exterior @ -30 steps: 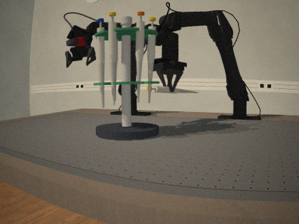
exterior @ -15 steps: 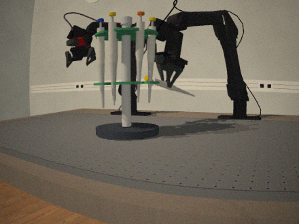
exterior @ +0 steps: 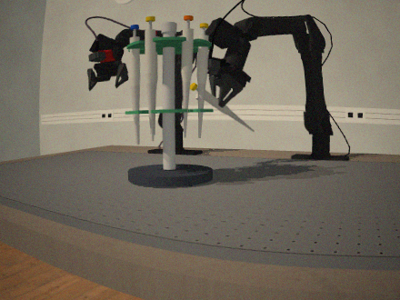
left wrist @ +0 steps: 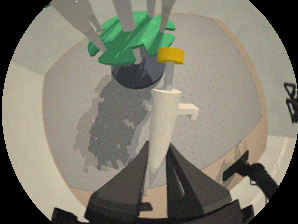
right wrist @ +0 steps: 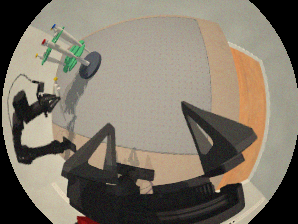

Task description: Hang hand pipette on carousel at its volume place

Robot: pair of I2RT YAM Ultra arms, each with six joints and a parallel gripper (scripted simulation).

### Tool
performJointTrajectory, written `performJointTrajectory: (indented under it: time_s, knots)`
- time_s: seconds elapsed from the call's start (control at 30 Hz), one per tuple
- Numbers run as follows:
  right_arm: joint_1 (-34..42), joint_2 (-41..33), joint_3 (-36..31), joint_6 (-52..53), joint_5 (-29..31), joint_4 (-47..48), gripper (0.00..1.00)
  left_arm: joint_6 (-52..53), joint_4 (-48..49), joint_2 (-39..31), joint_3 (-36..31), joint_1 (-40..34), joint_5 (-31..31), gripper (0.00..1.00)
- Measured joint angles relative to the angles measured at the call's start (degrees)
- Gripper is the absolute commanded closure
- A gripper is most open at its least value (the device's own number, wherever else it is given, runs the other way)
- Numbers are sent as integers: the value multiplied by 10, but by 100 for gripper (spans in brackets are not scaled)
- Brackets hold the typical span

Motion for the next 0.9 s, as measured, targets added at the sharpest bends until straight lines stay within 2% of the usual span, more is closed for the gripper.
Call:
performJointTrajectory:
  time_s: [0.07,0.3,0.7,0.9]
  knots:
    - [0,0,0,0,0,0,0,1,18,-5,-12,0,-2,88]
    - [0,0,0,0,0,0,0,6,111,-70,-115,-10,-24,88]
    - [0,0,0,0,0,0,0,13,191,-87,-129,-12,-37,88]
    - [0,0,0,0,0,0,0,22,279,-120,-210,-17,-53,88]
